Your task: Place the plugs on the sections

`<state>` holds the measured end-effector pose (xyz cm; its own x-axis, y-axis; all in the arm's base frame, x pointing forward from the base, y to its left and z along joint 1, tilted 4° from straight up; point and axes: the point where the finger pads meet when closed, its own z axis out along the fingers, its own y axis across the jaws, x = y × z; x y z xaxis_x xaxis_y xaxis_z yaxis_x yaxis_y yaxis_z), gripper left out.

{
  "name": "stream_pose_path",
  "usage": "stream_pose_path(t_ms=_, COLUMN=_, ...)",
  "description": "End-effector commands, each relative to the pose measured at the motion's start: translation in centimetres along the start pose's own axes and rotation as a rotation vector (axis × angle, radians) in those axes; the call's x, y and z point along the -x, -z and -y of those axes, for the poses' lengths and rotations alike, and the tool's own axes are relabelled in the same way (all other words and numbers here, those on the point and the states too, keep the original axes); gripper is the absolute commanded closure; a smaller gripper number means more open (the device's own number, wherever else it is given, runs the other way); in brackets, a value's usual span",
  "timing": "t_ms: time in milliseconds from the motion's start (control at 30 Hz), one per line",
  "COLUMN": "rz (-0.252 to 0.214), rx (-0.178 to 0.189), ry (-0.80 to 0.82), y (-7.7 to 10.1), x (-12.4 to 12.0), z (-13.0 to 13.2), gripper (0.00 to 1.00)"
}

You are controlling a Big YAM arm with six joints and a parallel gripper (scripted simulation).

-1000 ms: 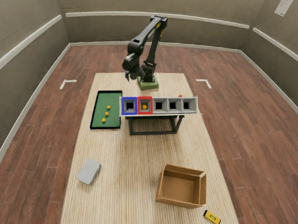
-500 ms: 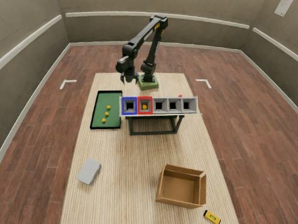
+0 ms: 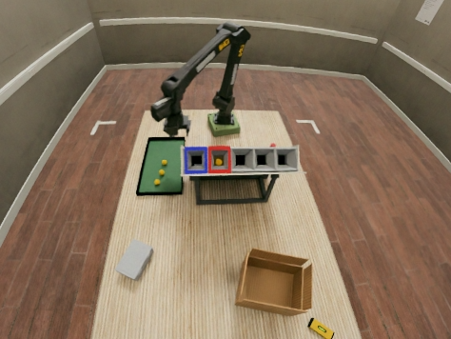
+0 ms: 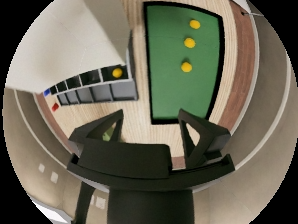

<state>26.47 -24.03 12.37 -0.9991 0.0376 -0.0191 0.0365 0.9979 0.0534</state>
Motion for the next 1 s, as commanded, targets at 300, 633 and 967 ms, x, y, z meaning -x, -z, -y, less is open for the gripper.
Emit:
stream_pose_path(t_ms=300, rz=0.058, rx=-0.045, ry=0.041, y=1.1, x=3.4, z=6.5, gripper=0.2)
stream_pose_path(t_ms=633, rz=0.056, rx=-0.049, ry=0.051, y=0.7, x=3.9, z=8.1, gripper=0.2)
stream_pose_path(t_ms=967, rz=0.04, rx=-0.033, ry=0.045, y=0.7, x=3.9, z=8.2, gripper=0.2)
